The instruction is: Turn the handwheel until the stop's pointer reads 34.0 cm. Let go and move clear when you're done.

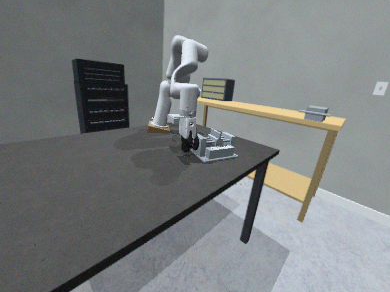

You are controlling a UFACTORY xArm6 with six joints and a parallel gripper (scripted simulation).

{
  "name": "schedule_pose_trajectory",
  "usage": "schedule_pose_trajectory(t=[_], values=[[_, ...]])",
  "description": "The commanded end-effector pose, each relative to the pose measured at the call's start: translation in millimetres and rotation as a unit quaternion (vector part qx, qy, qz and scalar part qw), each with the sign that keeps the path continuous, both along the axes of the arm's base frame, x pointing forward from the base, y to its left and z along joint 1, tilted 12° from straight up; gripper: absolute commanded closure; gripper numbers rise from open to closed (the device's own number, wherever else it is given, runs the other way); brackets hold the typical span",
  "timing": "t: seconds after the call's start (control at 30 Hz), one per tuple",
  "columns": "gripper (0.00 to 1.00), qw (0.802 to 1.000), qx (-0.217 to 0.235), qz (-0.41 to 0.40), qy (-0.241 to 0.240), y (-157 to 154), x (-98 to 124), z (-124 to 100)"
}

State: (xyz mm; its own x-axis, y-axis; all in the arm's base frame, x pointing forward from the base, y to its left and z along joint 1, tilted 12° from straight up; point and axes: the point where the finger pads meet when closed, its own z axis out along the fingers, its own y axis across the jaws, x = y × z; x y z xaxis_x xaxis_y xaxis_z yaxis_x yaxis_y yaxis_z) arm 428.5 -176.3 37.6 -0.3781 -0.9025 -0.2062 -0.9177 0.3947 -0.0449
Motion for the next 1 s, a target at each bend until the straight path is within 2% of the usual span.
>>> schedule_pose_trajectory(t=[0.0, 0.4, 0.97], values=[[0.94, 1.0, -0.001, 0.0, -0.002, 1.2, -4.6, 3.3], [0.94, 1.0, -0.001, 0.0, -0.002, 3.7, -16.9, 15.0], [0.94, 1.0, -0.001, 0.0, -0.002, 0.7, -21.0, 35.8]])
